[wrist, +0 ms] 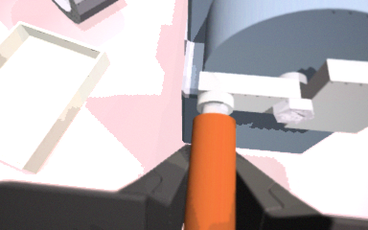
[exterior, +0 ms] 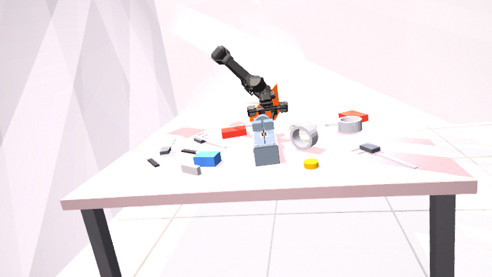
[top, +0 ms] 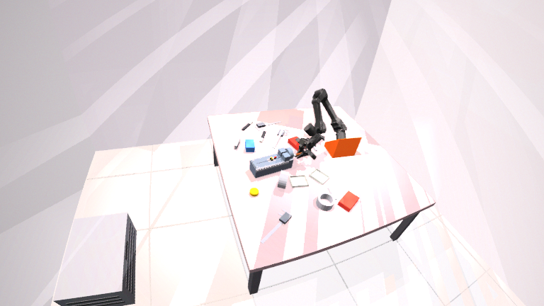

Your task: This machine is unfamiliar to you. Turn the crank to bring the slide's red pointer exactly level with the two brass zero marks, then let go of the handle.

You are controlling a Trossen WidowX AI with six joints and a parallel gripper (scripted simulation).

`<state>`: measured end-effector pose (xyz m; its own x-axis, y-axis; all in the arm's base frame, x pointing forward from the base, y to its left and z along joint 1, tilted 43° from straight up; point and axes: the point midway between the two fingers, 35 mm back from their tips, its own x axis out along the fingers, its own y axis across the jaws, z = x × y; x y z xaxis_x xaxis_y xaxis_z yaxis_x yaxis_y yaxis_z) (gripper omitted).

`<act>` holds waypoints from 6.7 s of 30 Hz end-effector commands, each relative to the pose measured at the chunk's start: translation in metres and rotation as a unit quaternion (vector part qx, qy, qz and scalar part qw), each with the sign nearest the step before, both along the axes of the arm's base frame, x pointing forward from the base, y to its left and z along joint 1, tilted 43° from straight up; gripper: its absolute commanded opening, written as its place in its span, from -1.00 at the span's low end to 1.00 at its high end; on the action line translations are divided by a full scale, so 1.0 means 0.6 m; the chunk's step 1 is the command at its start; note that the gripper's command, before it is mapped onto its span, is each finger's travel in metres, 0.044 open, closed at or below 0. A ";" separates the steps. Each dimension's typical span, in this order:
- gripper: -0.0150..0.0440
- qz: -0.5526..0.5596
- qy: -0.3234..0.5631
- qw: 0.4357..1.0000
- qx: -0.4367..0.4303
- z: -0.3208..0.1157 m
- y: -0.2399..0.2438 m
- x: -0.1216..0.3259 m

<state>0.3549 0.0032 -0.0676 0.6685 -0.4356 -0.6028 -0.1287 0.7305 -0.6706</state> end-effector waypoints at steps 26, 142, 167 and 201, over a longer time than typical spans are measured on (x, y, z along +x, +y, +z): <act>-0.49 -0.002 0.006 1.000 0.000 -0.014 -0.060 0.002; -0.49 -0.002 0.006 1.000 0.000 0.067 -0.079 0.012; -0.49 -0.002 0.005 1.000 0.001 0.083 -0.023 0.011; -0.49 -0.002 0.005 1.000 0.001 0.063 0.004 0.006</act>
<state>0.3599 -0.0013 -0.0248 0.6587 -0.4557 -0.5987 -0.1081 0.7302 -0.6747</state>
